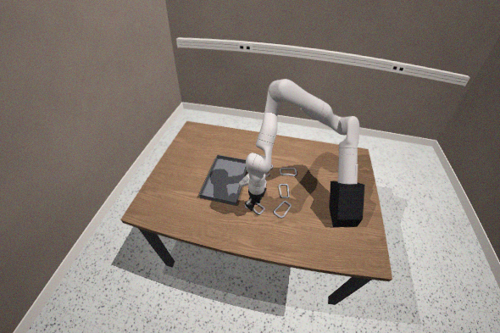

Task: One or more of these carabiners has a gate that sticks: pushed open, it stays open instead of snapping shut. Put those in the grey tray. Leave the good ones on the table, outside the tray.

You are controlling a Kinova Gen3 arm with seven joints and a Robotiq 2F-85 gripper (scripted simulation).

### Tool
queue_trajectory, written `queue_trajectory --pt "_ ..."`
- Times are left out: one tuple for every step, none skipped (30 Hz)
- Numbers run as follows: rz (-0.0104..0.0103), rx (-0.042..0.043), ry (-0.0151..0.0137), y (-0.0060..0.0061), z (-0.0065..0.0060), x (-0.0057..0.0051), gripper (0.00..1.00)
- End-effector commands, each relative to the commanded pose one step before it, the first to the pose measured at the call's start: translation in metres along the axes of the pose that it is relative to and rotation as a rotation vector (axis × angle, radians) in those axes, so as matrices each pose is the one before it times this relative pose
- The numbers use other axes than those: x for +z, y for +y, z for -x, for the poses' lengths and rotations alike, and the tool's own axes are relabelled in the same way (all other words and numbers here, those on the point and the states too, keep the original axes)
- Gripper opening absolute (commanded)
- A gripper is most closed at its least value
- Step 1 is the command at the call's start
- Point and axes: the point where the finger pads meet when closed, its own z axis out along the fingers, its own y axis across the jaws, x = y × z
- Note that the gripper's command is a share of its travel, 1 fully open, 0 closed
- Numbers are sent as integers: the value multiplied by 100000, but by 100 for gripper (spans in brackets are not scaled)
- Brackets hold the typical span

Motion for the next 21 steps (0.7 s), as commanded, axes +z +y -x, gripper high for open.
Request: queue_trajectory --pt "-184 -4 61 -72 -18 -72 55" --pt "0 0 0 0 0 0 55" --pt "0 0 0 0 0 0 55" --pt "-14 4 20 -4 -7 -26 55" --pt "0 0 0 0 0 0 55" --pt "0 0 0 0 0 0 55" --pt "0 0 0 0 0 0 55" --pt "0 0 0 0 0 0 55" --pt "0 0 0 0 0 0 55" --pt "0 0 0 0 0 0 55" --pt "0 0 0 0 0 0 55" --pt "0 0 0 0 0 0 55" --pt "0 0 0 0 0 0 55" --pt "0 0 0 0 0 0 55" --pt "0 0 0 0 0 0 55" --pt "0 0 0 0 0 0 55" --pt "0 0 0 0 0 0 55" --pt "0 0 0 0 0 0 55" --pt "0 0 0 0 0 0 55" --pt "0 0 0 0 0 0 55" --pt "-4 0 3 -1 -1 -4 100"
